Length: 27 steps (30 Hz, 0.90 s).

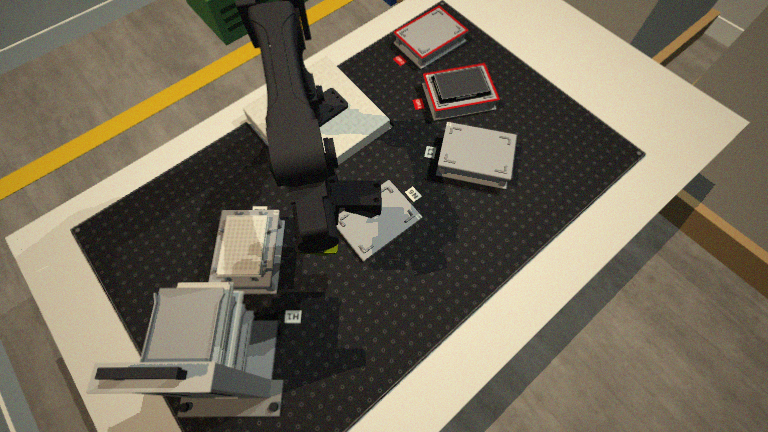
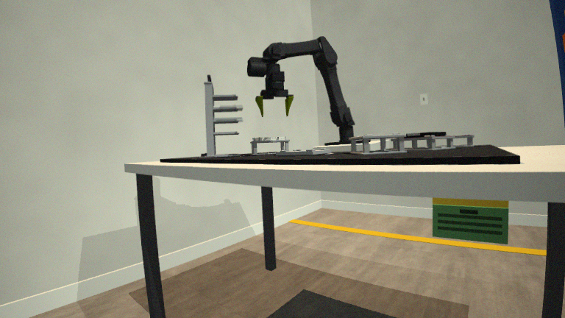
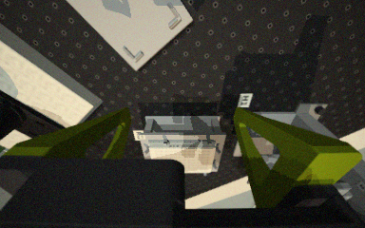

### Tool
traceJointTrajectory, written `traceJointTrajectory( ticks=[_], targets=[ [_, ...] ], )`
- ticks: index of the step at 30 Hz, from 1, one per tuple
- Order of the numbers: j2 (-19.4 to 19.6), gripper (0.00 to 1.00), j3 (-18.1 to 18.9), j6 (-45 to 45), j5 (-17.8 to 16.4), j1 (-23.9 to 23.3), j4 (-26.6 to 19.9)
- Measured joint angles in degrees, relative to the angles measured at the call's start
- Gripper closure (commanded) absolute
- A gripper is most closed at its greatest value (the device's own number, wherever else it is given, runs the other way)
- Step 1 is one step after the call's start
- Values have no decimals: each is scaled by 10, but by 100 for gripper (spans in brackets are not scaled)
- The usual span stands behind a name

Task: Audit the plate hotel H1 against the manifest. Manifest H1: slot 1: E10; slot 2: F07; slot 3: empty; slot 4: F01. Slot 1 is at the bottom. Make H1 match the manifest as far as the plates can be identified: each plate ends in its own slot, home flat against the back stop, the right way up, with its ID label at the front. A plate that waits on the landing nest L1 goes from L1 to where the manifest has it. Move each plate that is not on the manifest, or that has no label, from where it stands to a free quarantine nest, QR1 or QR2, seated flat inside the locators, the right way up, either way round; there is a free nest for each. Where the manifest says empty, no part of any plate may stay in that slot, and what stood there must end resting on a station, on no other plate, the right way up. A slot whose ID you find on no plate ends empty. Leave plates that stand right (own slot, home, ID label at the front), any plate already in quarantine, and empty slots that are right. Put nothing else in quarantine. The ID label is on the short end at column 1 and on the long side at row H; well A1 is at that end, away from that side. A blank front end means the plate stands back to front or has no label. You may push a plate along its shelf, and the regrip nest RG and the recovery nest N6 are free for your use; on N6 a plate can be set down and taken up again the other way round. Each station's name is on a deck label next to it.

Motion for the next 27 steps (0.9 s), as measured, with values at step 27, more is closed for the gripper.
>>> traceJointTrajectory(
  ticks=[27],
  targets=[
    [0,0,-21,0,0,0,19]
  ],
)
